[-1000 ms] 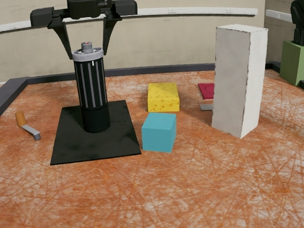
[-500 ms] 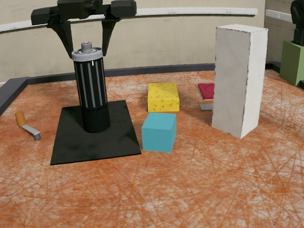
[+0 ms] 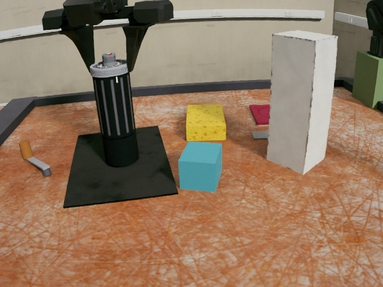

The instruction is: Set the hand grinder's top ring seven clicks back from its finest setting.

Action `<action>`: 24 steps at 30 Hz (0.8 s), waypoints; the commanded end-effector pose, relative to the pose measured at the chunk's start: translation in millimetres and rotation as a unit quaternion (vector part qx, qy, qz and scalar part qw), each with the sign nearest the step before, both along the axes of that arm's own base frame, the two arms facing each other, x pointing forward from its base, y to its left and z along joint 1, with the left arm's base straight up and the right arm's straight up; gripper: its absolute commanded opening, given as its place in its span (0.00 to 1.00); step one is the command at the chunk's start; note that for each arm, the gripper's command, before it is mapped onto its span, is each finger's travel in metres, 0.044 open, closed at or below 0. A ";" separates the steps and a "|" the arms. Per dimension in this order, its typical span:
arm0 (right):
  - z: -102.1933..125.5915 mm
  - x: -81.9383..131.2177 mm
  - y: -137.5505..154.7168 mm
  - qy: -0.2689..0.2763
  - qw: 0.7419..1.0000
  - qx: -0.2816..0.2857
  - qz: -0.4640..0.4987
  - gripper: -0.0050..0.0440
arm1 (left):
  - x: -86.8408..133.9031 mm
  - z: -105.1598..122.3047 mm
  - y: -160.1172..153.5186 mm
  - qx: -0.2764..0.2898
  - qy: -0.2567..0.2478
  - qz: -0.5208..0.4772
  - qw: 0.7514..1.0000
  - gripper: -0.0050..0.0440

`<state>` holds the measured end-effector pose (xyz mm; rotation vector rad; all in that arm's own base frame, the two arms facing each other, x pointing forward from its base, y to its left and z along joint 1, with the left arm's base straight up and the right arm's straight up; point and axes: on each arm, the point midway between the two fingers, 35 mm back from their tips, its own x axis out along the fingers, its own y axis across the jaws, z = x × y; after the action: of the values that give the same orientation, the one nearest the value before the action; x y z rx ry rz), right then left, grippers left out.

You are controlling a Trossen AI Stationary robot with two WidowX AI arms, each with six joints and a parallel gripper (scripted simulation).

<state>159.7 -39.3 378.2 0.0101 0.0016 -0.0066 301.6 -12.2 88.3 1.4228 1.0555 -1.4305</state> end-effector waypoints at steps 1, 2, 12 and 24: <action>3.3 0.0 0.8 -0.001 1.000 -0.003 0.002 0.92 | 3.2 8.0 -1.2 0.000 -0.014 -0.005 1.000 0.70; 3.3 0.0 0.8 -0.001 1.000 -0.003 0.002 0.92 | 3.2 8.0 -1.2 0.000 -0.014 -0.005 1.000 0.70; 3.3 0.0 0.8 -0.001 1.000 -0.003 0.002 0.92 | 4.5 12.5 -1.0 -0.001 -0.019 -0.001 1.000 0.92; 3.3 0.0 0.8 -0.001 1.000 -0.003 0.002 0.92 | 2.7 28.8 -1.1 -0.001 -0.019 -0.001 1.000 0.92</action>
<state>159.7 -39.3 378.2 0.0101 0.0016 -0.0066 298.9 -12.0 98.2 1.4148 1.0655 -1.4457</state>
